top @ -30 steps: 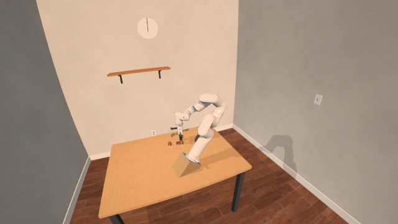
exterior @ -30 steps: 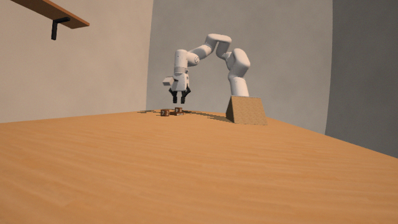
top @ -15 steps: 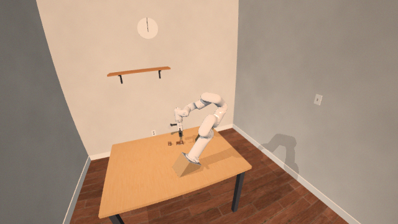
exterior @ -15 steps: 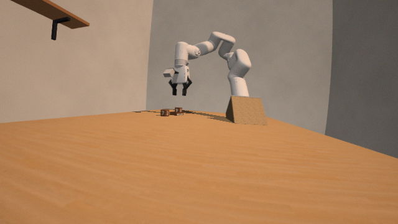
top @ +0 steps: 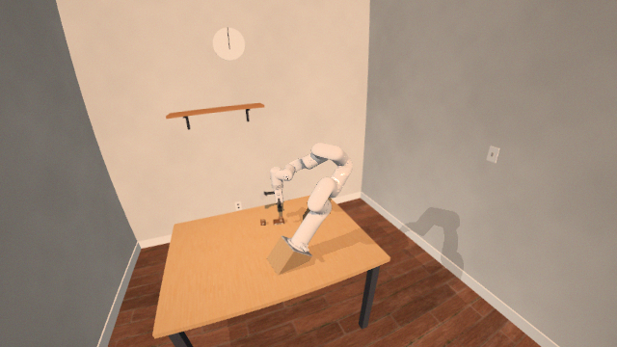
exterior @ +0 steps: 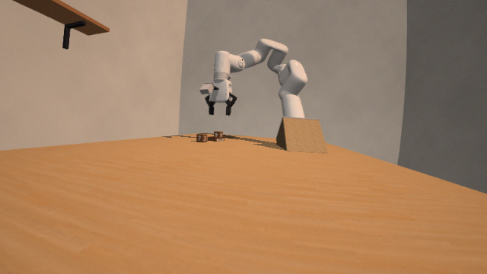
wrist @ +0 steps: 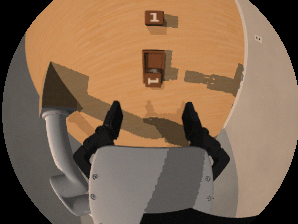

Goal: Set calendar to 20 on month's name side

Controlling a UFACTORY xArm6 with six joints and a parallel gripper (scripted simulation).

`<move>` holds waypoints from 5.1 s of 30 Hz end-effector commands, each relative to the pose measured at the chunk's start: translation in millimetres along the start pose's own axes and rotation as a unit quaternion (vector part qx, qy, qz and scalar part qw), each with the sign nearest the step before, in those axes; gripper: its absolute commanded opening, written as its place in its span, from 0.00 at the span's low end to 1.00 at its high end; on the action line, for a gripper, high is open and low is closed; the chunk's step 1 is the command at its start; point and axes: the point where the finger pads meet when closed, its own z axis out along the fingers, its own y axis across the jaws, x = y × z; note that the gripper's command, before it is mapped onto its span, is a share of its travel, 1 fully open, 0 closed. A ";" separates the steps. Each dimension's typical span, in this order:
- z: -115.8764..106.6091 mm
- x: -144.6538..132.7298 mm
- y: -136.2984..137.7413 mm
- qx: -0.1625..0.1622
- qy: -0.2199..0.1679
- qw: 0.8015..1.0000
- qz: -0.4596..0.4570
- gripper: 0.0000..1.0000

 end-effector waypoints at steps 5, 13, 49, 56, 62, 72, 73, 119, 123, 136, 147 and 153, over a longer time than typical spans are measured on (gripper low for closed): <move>-1.1 0.5 1.0 -0.001 0.001 1.000 0.000 1.00; -1.1 2.3 1.3 -0.001 0.001 1.000 -0.023 1.00; 2.3 46.6 6.6 -0.002 0.001 0.832 -0.554 1.00; 3.4 54.8 6.9 -0.002 0.001 0.772 -0.636 1.00; 4.6 62.6 7.0 -0.002 0.001 0.707 -0.707 1.00; 7.0 77.0 6.8 -0.002 0.000 0.573 -0.820 1.00; 7.0 77.0 6.8 -0.002 0.000 0.573 -0.820 1.00; 18.8 127.6 1.0 -0.001 -0.001 0.001 -1.000 1.00; 18.8 127.7 1.0 -0.001 -0.001 0.000 -1.000 0.49; 18.8 127.7 1.0 -0.001 -0.001 0.000 -1.000 0.49; 18.8 127.7 1.0 -0.001 -0.001 0.000 -1.000 0.49; 18.8 127.7 1.0 -0.001 -0.001 0.000 -1.000 0.49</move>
